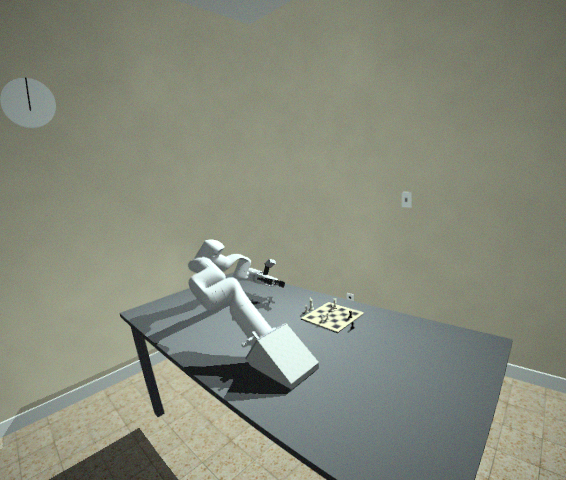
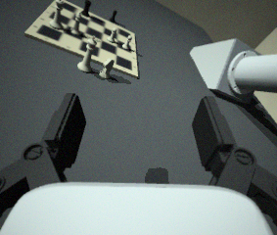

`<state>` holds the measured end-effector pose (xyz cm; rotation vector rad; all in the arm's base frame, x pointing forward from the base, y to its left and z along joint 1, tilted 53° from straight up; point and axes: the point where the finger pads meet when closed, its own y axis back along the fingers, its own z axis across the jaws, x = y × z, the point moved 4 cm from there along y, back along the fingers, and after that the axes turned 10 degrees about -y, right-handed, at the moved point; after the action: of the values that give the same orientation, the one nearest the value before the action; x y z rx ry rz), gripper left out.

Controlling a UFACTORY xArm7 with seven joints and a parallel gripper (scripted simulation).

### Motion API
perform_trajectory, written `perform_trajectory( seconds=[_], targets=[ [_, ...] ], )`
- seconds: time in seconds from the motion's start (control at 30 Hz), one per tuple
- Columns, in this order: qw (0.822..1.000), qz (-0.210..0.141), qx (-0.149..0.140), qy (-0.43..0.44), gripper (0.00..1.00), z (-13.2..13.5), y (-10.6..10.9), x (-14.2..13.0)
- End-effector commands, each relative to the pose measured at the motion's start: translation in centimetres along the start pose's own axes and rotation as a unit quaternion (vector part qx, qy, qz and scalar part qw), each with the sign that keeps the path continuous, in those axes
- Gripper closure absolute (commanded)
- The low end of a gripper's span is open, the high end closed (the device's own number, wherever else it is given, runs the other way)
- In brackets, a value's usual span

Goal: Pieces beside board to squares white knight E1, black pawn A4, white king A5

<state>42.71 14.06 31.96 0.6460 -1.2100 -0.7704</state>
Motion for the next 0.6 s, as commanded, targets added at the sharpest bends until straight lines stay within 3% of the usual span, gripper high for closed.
perform_trajectory(
  seconds=[0.0,0.57],
  targets=[
    [1.0,0.009,0.001,-0.028,0.0,-0.04,0.53,-0.24],
    [0.996,0.026,0.004,-0.085,0.0,-0.08,1.38,-0.74]
  ],
)
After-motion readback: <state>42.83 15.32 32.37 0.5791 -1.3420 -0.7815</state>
